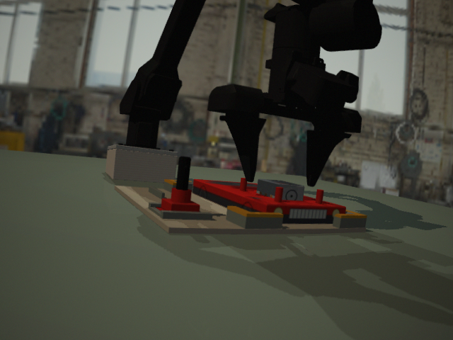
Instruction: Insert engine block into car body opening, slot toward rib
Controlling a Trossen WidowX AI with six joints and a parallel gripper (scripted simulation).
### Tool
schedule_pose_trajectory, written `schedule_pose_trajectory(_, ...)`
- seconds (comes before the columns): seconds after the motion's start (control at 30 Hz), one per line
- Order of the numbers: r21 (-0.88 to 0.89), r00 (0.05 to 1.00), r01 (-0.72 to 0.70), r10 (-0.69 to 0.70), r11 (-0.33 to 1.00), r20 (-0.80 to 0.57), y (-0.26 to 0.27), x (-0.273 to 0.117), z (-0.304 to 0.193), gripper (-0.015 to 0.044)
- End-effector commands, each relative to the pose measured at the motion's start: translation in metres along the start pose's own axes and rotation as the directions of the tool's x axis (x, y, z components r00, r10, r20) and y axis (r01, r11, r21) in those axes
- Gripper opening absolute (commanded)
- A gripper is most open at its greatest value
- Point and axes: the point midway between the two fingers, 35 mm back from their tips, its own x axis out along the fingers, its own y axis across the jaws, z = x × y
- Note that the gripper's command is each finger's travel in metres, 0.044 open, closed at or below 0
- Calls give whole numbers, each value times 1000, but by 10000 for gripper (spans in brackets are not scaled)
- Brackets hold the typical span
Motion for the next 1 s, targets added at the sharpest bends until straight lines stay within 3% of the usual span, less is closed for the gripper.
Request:
schedule_pose_trajectory(0.0, 0, 1000, 1, -1, 1000, 0, 0, 0, 0, 440)
schedule_pose_trajectory(0.63, -2, 1000, -5, 5, 1000, 1, -1, -15, -1, 440)
schedule_pose_trajectory(0.97, -2, 1000, -5, 5, 1000, 1, -1, -15, -1, 177)
